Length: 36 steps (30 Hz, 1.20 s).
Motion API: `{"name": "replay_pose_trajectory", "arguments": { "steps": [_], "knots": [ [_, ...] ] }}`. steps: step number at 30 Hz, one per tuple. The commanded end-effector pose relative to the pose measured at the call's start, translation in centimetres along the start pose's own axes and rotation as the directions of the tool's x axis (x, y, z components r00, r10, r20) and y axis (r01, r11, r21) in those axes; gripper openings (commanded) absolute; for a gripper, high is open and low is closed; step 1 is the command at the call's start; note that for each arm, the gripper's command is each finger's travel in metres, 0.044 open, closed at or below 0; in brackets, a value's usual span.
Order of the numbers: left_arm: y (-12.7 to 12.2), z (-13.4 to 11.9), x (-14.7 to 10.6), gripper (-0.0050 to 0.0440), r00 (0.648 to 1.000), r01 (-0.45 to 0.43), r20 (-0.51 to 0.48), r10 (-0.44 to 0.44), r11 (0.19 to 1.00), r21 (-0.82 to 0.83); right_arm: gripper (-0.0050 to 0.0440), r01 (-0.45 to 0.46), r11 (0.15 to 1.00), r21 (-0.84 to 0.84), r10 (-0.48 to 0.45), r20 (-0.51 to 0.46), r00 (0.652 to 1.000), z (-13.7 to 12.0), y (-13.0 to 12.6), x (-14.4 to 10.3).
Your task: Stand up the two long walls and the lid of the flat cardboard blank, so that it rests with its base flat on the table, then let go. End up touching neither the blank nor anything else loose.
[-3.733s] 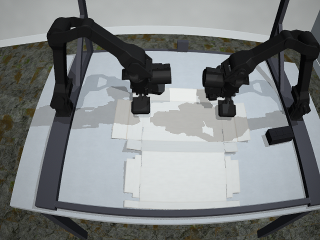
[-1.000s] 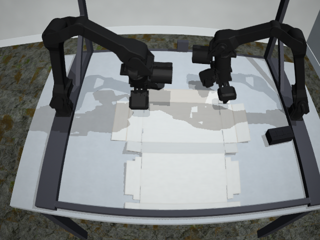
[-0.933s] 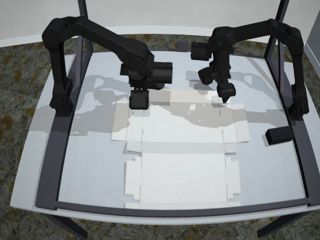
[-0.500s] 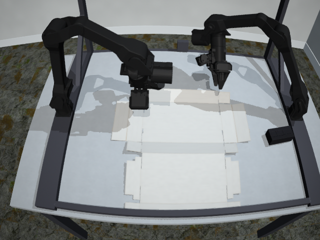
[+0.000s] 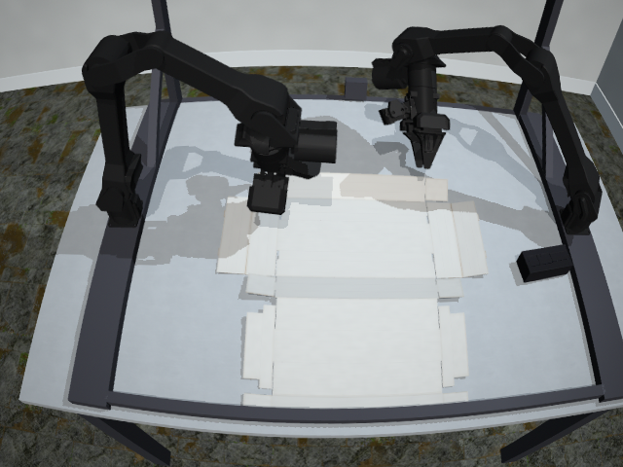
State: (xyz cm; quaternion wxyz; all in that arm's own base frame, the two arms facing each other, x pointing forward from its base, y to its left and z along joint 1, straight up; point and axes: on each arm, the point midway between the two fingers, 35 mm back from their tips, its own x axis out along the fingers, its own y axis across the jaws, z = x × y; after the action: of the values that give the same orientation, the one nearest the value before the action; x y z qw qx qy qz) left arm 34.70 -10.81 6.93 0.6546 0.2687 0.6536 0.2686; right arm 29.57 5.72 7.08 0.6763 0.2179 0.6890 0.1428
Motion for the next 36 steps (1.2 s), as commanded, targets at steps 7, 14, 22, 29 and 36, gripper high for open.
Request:
{"name": "replay_pose_trajectory", "arguments": {
  "steps": [7,14,22,29,36],
  "knots": [
    [0.4,0.3,-0.6,0.0090,1.000,0.007,0.015,-0.006,1.000,-0.018,0.0197,0.019,0.882,0.471,-0.032,0.020,0.999,2.1,-1.0,-0.2],
    [0.4,0.3,-0.6,0.0000,1.000,0.007,0.015,-0.006,1.000,-0.018,0.0197,0.019,0.713,0.701,-0.046,0.020,0.999,3.0,-1.7,0.0],
    [0.4,0.3,-0.6,0.0000,1.000,0.007,0.015,-0.006,1.000,-0.018,0.0197,0.008,0.416,0.909,-0.063,0.020,0.998,4.1,-2.5,0.3],
    [0.4,0.3,-0.6,0.0000,1.000,0.007,0.015,-0.006,1.000,-0.018,0.0197,-0.006,0.189,0.982,-0.073,0.020,0.997,4.6,-3.0,0.5],
    [0.4,0.3,-0.6,0.0000,1.000,0.007,0.015,-0.006,1.000,-0.018,0.0197,-0.011,0.121,0.993,-0.076,0.020,0.997,4.8,-3.2,0.5]
  ]
}}
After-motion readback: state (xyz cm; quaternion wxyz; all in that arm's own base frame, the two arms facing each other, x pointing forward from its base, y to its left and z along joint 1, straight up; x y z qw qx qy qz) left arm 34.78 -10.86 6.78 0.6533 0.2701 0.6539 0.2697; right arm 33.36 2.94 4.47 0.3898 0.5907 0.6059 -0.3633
